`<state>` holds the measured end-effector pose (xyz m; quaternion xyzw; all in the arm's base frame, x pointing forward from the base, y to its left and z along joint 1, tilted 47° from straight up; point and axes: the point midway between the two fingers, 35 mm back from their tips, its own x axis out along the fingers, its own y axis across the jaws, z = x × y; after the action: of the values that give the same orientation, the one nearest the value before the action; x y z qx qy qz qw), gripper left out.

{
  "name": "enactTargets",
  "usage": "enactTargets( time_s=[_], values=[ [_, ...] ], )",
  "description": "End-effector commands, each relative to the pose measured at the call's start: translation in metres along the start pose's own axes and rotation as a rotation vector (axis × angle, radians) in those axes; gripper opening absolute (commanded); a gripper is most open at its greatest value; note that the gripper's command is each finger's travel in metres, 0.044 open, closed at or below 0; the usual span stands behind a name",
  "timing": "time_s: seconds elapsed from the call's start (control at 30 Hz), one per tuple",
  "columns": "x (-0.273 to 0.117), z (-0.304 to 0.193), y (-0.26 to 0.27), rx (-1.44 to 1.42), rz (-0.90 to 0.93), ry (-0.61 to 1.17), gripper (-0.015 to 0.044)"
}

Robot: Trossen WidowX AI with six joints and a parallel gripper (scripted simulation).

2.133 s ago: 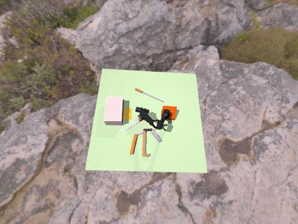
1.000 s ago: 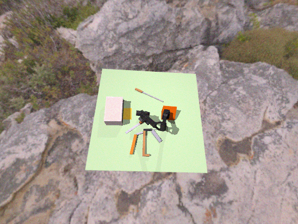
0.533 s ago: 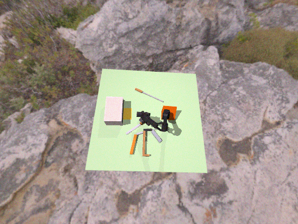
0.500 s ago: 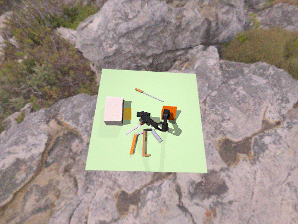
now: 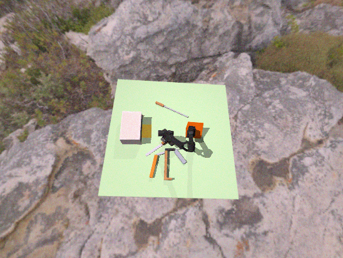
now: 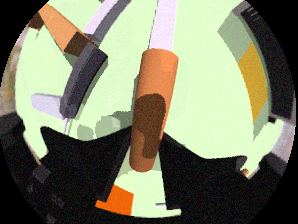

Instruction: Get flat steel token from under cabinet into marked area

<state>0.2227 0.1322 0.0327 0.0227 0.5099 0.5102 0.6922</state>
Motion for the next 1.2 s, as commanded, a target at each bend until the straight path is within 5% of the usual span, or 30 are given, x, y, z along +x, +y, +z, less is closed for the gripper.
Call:
enactTargets(
  time_s=[0.0, 1.17],
  values=[
    [-0.001, 0.001, 0.005, -0.001, -0.001, -0.005, 0.0],
    [-0.001, 0.004, 0.035, -0.001, 0.001, -0.005, 0.0]
  ],
)
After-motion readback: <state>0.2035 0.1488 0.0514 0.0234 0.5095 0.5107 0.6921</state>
